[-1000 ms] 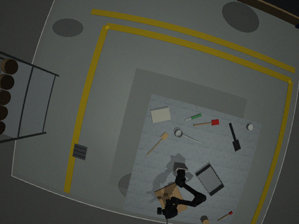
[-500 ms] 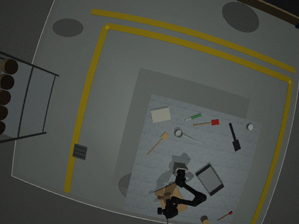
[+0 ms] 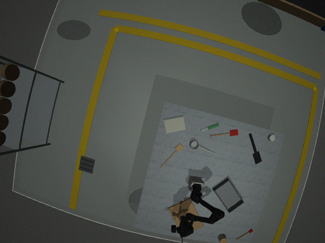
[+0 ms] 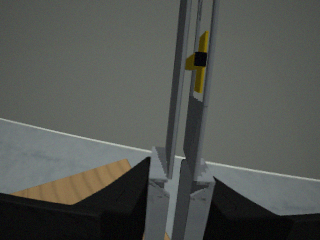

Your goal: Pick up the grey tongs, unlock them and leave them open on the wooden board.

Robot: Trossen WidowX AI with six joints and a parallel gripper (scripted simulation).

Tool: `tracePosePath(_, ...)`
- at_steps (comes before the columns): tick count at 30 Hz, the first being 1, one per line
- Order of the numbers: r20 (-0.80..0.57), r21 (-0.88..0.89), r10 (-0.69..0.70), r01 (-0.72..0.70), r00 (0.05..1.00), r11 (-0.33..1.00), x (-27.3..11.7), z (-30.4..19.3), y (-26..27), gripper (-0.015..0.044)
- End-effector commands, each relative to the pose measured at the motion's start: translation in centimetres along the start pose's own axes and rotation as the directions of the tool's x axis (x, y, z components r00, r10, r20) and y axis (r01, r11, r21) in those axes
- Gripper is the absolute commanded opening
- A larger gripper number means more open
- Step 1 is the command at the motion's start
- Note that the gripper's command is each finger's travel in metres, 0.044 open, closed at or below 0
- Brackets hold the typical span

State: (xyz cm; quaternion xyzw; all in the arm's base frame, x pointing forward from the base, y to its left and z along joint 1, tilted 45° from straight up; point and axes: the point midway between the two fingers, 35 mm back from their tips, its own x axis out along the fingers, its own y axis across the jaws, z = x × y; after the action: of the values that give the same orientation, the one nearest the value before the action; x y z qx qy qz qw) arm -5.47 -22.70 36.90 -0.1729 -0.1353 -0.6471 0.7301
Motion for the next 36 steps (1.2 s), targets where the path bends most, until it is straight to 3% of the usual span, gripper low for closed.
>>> tracePosePath(1,0.008,-0.004,0.004,-0.004,1.0,1.0,-0.1,0.2,0.1,-0.015)
tracePosePath(11,-0.027,0.013,-0.015,0.016,1.0,1.0,0.8,0.2,-0.5,-0.015)
tracePosePath(36,-0.337,0.074,-0.094,0.126,0.937,0.989,5.9,-1.4,-3.1,-0.015)
